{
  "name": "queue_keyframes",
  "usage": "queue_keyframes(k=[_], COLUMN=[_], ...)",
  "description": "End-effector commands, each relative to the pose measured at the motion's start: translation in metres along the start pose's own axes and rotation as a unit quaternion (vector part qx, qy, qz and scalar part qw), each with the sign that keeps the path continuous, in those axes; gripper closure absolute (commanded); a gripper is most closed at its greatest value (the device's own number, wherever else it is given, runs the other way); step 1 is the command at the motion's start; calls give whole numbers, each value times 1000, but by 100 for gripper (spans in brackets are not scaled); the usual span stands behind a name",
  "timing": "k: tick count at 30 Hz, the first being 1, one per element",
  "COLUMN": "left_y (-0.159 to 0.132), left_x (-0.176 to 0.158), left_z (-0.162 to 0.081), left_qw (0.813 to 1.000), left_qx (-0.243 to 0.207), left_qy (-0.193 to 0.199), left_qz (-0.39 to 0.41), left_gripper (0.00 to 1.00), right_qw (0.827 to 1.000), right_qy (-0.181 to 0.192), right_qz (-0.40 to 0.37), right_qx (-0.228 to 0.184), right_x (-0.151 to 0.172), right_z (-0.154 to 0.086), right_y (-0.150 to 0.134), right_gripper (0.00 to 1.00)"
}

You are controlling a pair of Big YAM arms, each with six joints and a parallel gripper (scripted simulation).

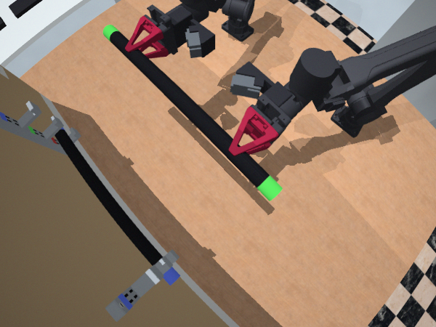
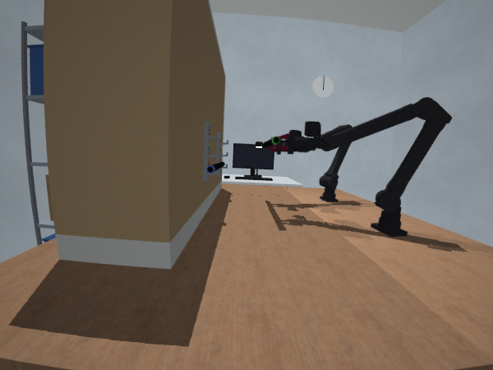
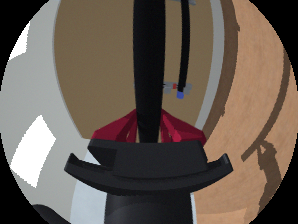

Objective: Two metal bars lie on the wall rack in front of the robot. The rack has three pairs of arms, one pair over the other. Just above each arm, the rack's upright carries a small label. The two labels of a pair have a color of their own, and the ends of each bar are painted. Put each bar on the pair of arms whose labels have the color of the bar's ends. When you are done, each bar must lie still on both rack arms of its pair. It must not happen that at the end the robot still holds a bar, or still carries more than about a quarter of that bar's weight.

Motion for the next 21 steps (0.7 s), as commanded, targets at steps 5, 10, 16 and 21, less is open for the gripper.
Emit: queue_keyframes(k=[5, 10, 16, 21], left_y=[-4, -4, -4, -3], left_x=[3, 0, -8, -14], left_z=[3, 3, 3, 3], left_qw=[1000, 1000, 1000, 1000], left_qx=[8, 8, 8, 8], left_qy=[21, 21, 21, 21], left_qz=[-13, -13, -13, -13], left_gripper=[100, 100, 100, 100], right_qw=[1000, 1000, 1000, 1000], right_qy=[-20, -20, -20, -20], right_qz=[13, 13, 13, 13], right_qx=[9, 9, 9, 9], right_x=[-1, 3, 11, 17], right_z=[2, 2, 2, 2], right_y=[-7, -7, -7, -8], right_gripper=[100, 100, 100, 100])
Point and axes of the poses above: on each arm, the point where the finger pads meet when closed, its own z axis out along the fingers, its own x axis across the jaws, y = z × x, the point moved 8 cm from there along -z, back along the fingers, and after that the axes turned 1 degree about z, right-handed, at the moved point
